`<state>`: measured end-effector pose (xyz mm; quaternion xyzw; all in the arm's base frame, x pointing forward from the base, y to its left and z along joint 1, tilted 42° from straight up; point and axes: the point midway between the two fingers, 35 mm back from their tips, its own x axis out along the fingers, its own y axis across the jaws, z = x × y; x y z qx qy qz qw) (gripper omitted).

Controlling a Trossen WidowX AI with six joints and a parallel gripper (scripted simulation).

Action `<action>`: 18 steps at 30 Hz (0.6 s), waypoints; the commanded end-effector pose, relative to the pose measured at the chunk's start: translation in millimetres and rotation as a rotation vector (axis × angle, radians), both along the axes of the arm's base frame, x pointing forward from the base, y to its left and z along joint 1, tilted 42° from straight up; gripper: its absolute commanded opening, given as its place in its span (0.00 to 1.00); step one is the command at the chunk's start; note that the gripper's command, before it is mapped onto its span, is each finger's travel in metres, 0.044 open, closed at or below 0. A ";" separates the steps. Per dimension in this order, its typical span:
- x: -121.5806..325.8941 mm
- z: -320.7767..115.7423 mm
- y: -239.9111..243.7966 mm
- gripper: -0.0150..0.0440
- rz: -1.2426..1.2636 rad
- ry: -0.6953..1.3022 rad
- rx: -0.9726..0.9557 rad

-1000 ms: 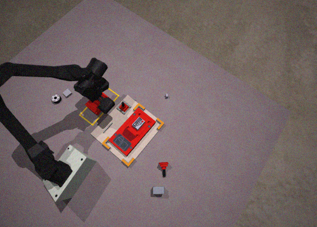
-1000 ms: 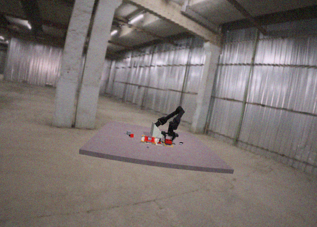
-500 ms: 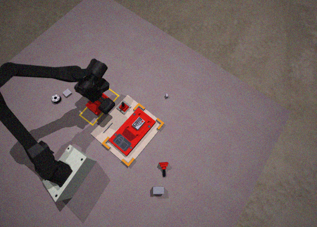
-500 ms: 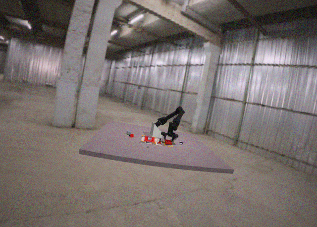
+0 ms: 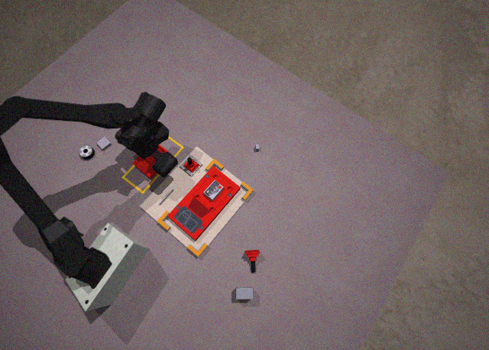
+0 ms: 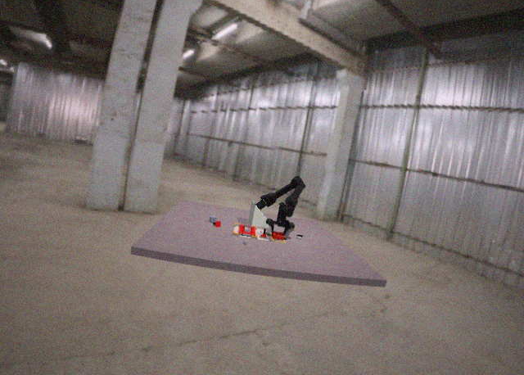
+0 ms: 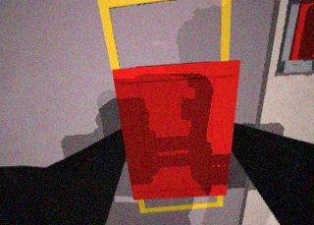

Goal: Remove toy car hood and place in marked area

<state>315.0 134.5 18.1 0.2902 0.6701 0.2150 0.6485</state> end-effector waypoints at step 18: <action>0.4 2.0 -2.0 1.00 0.000 0.000 0.000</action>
